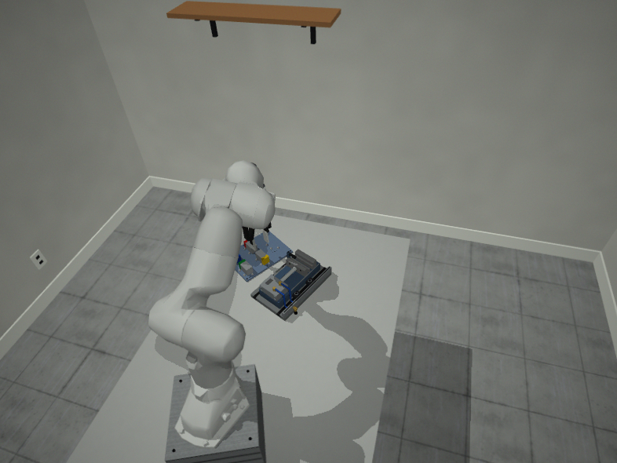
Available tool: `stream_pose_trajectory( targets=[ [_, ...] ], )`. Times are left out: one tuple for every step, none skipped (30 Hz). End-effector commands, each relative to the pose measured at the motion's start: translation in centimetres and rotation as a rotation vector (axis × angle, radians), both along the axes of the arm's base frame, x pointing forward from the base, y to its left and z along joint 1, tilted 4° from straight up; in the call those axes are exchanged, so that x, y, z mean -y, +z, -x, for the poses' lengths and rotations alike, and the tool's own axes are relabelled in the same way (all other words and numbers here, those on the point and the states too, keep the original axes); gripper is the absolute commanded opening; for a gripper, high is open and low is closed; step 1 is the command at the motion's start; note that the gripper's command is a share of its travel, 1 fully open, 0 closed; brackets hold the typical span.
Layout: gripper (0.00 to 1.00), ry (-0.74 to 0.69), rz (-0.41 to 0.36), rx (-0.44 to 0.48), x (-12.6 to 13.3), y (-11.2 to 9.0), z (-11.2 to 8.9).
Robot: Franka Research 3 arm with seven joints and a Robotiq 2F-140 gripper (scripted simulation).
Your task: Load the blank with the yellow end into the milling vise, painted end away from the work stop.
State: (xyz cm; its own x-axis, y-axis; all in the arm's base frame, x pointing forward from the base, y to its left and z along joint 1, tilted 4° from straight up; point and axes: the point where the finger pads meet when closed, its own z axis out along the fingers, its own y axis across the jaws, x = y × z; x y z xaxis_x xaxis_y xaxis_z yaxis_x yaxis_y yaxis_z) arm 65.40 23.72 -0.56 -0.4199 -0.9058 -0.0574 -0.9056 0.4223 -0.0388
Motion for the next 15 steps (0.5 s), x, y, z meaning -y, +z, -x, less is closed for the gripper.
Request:
stream_pose_trajectory(
  targets=[
    [0.40,-0.001,0.000,0.000,0.0,-0.6,0.0],
    [0.40,-0.001,0.000,-0.001,0.0,-1.2,-0.1],
    [0.40,-0.002,0.000,-0.002,-0.1,-1.8,-0.1],
    [0.40,-0.003,0.000,-0.002,-0.1,-2.4,-0.1],
    [0.40,-0.004,0.000,-0.003,-0.1,-3.0,-0.2],
    [0.40,-0.004,0.000,-0.003,-0.1,-3.0,-0.2],
    [0.40,-0.004,0.000,-0.003,-0.1,-3.0,-0.2],
    [0.40,-0.004,0.000,-0.003,-0.1,-3.0,-0.2],
    [0.40,-0.004,0.000,-0.003,-0.1,-3.0,-0.2],
    [0.40,-0.004,0.000,-0.003,-0.1,-3.0,-0.2],
    [0.40,-0.004,0.000,-0.003,-0.1,-3.0,-0.2],
    [0.40,-0.004,0.000,-0.003,-0.1,-3.0,-0.2],
    [0.40,-0.004,0.000,-0.003,-0.1,-3.0,-0.2],
    [0.40,-0.004,0.000,-0.003,-0.1,-3.0,-0.2],
    [0.40,-0.004,0.000,-0.003,-0.1,-3.0,-0.2]
  ],
)
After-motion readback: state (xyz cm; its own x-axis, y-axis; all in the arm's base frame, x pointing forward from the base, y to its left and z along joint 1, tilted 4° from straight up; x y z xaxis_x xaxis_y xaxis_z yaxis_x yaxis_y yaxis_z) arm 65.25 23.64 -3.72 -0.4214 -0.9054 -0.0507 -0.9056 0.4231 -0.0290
